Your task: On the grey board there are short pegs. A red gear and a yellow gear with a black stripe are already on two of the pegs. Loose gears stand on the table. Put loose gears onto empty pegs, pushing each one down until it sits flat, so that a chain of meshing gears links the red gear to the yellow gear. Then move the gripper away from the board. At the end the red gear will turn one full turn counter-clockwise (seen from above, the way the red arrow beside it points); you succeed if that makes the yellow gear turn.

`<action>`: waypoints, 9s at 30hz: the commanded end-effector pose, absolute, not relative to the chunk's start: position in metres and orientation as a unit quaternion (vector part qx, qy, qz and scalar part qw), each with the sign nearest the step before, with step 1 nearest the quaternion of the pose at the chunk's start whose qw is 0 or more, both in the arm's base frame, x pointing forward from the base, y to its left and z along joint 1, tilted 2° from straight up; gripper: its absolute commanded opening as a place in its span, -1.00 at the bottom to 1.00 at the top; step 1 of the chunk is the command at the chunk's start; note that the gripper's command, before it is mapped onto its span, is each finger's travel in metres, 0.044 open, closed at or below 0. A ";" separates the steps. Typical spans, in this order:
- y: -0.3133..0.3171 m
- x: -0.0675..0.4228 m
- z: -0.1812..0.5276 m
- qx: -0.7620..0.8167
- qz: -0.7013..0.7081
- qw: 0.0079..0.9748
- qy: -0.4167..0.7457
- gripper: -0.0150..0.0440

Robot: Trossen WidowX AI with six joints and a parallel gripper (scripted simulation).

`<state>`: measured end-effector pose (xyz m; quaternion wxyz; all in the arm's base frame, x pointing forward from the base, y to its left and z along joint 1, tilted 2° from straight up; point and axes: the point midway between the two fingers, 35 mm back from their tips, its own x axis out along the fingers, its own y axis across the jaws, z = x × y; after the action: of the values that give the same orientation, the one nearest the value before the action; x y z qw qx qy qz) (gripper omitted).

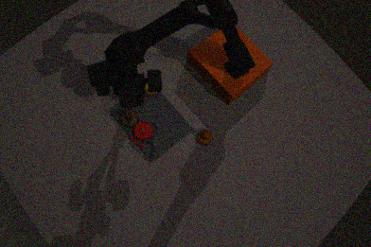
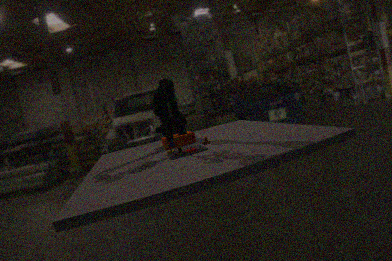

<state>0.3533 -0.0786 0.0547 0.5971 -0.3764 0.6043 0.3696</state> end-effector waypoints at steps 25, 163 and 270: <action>-0.080 0.353 0.043 -0.368 0.357 0.603 0.611 -0.49; 0.136 0.207 0.009 -0.316 0.321 0.627 0.636 1.00; 0.140 0.206 0.137 -0.316 0.321 0.627 0.636 -0.49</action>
<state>0.2062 0.1392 0.1317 0.6241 -0.3189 0.6378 0.3194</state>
